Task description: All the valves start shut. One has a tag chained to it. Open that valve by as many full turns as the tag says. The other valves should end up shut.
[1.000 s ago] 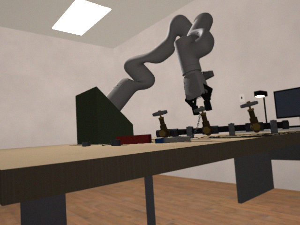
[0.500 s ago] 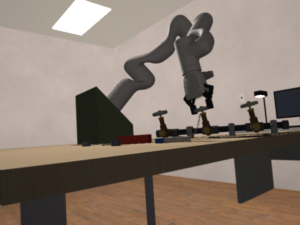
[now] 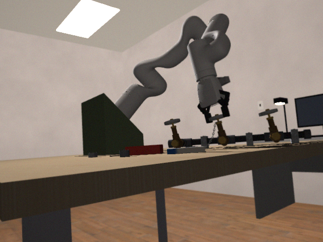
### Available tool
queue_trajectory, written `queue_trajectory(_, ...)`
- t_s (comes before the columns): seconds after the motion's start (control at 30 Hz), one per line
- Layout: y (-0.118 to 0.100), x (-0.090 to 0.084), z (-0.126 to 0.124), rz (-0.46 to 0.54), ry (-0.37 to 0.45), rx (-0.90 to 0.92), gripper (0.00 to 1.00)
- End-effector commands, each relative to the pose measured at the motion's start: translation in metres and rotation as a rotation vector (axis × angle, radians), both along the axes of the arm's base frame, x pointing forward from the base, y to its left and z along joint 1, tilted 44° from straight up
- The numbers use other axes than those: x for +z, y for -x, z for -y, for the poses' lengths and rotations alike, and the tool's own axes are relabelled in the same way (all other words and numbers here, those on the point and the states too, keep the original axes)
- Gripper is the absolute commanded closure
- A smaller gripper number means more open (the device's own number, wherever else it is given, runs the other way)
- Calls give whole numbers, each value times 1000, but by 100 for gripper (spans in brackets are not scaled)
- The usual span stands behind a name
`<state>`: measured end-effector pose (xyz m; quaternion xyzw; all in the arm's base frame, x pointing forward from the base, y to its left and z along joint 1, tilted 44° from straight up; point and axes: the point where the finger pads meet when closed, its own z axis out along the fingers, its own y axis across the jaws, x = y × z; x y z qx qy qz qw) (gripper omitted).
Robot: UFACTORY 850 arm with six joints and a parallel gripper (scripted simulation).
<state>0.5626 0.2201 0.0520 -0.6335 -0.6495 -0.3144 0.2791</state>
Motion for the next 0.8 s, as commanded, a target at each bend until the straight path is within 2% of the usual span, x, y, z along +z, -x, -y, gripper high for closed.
queue_trajectory(0.0, -1, 1, 0, 2, 0, -1, 0)
queue_trajectory(0.2, -1, 1, 0, -13, -1, -13, 0)
queue_trajectory(0.4, -1, 1, 0, -100, -5, -87, 0)
queue_trajectory(0.47, -1, 1, 0, -100, -5, -87, 0)
queue_trajectory(0.6, -1, 1, 0, -215, -10, -184, 0)
queue_trajectory(0.77, -1, 1, 0, -423, -20, -361, 0)
